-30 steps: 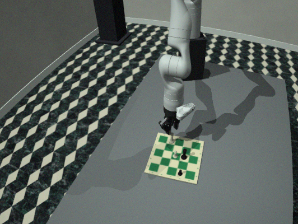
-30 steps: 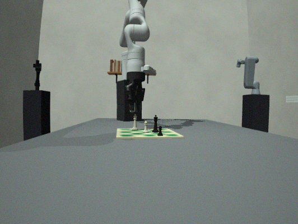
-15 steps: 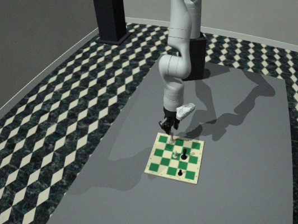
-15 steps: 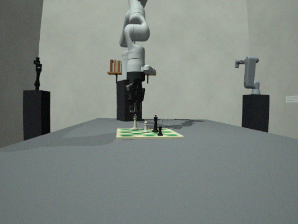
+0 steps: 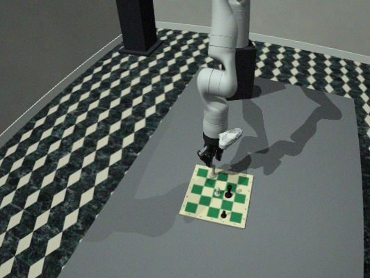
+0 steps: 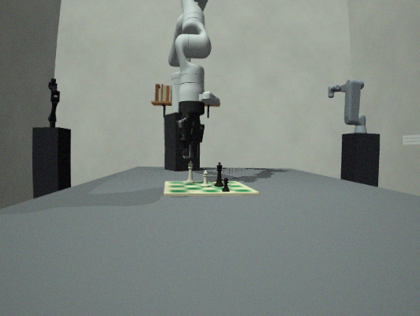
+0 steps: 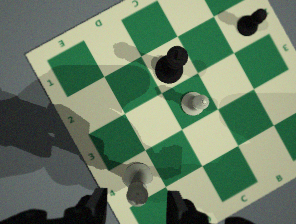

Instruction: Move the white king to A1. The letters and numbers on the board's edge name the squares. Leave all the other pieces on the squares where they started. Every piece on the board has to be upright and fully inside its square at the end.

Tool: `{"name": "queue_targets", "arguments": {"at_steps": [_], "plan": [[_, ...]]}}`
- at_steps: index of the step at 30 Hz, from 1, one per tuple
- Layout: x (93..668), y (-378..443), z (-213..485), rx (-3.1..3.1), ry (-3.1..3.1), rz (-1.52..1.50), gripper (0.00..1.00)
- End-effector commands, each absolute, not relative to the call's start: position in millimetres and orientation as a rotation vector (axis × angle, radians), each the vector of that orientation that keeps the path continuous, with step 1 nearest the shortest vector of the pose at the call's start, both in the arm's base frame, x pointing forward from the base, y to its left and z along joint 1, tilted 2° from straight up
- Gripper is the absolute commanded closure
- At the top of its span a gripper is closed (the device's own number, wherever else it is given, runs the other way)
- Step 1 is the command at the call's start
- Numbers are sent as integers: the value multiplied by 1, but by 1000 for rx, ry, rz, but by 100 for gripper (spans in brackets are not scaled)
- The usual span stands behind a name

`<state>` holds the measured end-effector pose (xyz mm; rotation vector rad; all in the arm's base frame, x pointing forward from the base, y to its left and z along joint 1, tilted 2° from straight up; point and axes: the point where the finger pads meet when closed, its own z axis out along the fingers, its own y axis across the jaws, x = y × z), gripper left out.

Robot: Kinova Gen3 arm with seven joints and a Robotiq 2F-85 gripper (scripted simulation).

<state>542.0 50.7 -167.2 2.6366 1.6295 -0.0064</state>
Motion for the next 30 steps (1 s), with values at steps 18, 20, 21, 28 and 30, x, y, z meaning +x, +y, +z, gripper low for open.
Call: {"name": "queue_targets", "arguments": {"at_steps": [18, 20, 21, 28, 30], "plan": [[543, 51, -166, 2636, 1629, -3, 59], [543, 51, -166, 2636, 1629, -3, 59], [543, 51, -166, 2636, 1629, -3, 59], [543, 51, -173, 2636, 1629, -3, 59], [543, 50, -178, 2636, 1629, -3, 59]]}}
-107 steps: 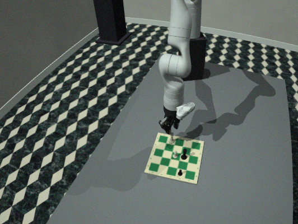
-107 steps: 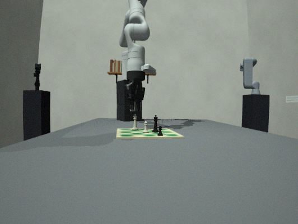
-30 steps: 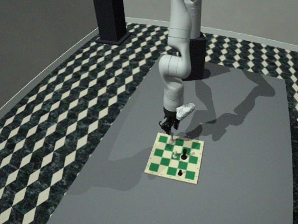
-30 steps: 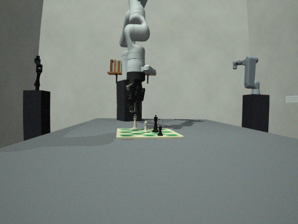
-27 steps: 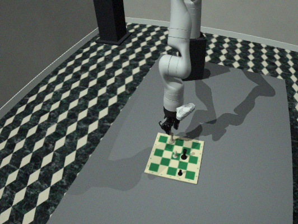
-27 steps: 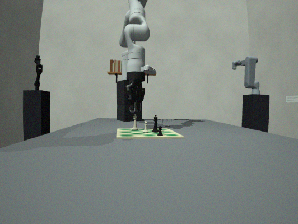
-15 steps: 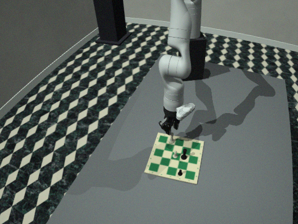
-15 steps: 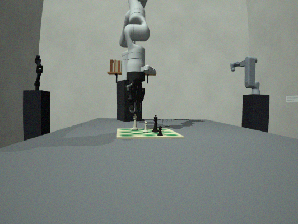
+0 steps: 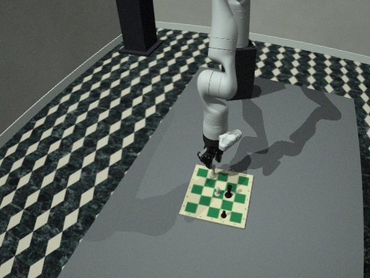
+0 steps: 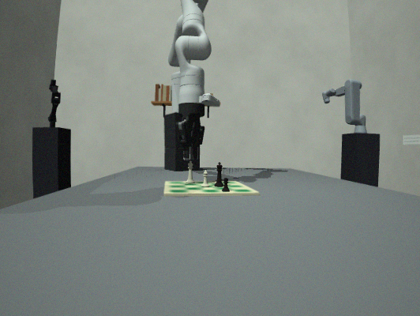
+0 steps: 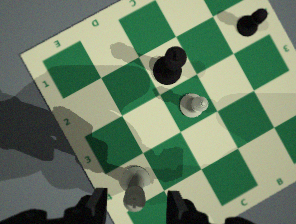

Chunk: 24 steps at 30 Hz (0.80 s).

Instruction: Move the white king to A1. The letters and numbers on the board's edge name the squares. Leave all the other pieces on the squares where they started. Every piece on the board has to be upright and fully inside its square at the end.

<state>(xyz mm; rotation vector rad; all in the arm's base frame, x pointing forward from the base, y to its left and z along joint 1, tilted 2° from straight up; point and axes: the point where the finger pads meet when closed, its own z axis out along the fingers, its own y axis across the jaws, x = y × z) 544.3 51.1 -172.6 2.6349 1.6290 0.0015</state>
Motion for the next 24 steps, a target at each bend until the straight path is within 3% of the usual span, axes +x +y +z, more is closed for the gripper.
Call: {"name": "queue_targets", "arguments": {"at_steps": [1, 24], "plan": [[543, 50, -180, 2636, 1629, -3, 59], [544, 49, -210, 2636, 1629, -3, 59]]}}
